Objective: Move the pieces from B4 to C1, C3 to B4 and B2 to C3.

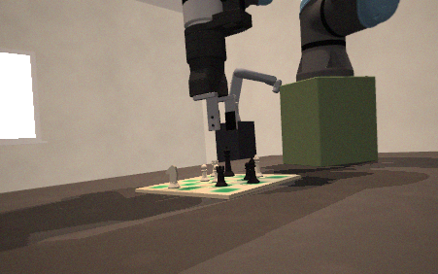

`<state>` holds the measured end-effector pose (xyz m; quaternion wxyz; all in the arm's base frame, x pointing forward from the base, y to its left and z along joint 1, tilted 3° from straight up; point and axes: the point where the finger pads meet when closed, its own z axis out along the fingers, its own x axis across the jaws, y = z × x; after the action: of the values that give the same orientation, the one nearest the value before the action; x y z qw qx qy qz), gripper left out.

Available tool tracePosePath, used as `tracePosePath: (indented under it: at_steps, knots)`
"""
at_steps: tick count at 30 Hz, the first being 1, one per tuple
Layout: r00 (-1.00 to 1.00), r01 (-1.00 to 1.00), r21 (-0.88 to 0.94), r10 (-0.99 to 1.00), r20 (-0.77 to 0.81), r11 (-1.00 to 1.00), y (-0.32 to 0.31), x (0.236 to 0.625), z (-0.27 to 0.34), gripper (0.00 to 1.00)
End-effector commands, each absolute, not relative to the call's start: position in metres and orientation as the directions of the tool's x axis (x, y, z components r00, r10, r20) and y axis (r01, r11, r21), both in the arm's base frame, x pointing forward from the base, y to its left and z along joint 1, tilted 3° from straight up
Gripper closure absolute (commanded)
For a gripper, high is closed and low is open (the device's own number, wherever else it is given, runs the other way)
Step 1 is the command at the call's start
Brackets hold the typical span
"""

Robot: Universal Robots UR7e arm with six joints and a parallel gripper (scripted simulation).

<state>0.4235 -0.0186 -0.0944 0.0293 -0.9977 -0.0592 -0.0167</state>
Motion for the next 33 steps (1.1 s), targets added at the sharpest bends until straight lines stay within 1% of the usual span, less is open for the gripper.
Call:
tracePosePath:
  at_steps: [1,6,11,23,24,33]
  knots:
    - [0.998,-0.054,-0.053,-0.055,0.027,-0.997,-0.026,0.425,-0.095,0.00]
    - [0.979,-0.201,-0.056,-0.203,0.018,-0.978,-0.034,0.425,-0.097,0.00]
    - [0.956,-0.290,-0.058,-0.292,0.013,-0.955,-0.039,0.426,-0.097,0.00]
    - [0.942,-0.334,-0.058,-0.336,0.011,-0.941,-0.042,0.426,-0.098,0.00]
    - [0.942,-0.334,-0.058,-0.336,0.011,-0.941,-0.042,0.426,-0.098,0.32]
    - [0.942,-0.334,-0.058,-0.336,0.011,-0.941,-0.042,0.426,-0.098,0.32]
